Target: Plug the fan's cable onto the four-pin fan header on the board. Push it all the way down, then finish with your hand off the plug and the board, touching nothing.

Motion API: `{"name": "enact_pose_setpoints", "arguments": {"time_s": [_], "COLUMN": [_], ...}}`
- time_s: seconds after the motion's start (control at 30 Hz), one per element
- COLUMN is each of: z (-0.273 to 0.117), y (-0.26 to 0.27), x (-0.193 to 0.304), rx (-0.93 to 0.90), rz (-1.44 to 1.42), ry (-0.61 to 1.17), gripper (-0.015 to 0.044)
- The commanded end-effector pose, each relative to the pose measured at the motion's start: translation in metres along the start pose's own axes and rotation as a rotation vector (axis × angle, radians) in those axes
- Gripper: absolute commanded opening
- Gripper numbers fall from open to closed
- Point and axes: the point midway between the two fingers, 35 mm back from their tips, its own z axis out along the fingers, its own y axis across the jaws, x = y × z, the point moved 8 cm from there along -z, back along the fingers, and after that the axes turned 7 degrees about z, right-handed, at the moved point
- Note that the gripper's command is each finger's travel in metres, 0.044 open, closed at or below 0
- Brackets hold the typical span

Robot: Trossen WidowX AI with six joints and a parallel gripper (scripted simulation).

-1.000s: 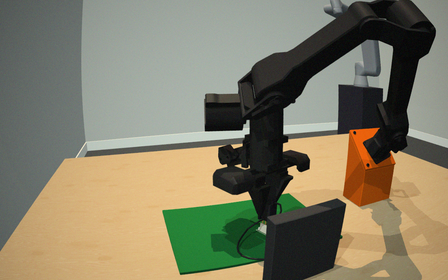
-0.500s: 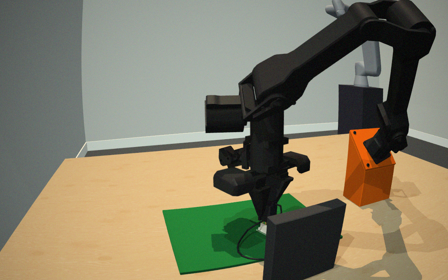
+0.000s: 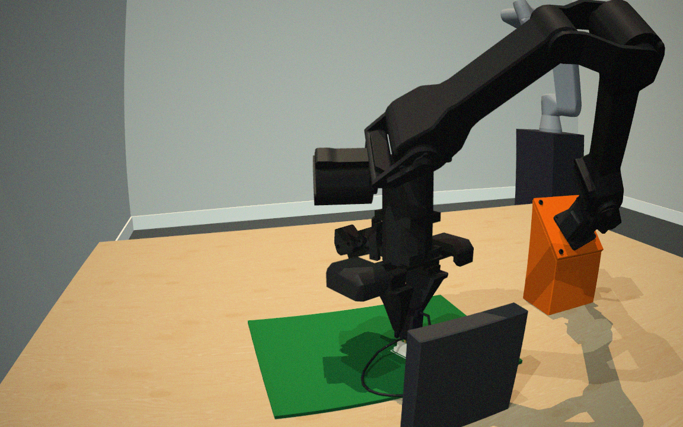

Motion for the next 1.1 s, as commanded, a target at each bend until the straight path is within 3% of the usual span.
{"name": "enact_pose_setpoints", "arguments": {"time_s": [0.0,1.07], "z": [0.001,0.018], "y": [0.000,0.000], "x": [0.000,0.000], "rx": [-0.001,-0.001], "rz": [0.007,0.007], "ry": [0.003,0.004], "gripper": [0.0000,0.0000]}}
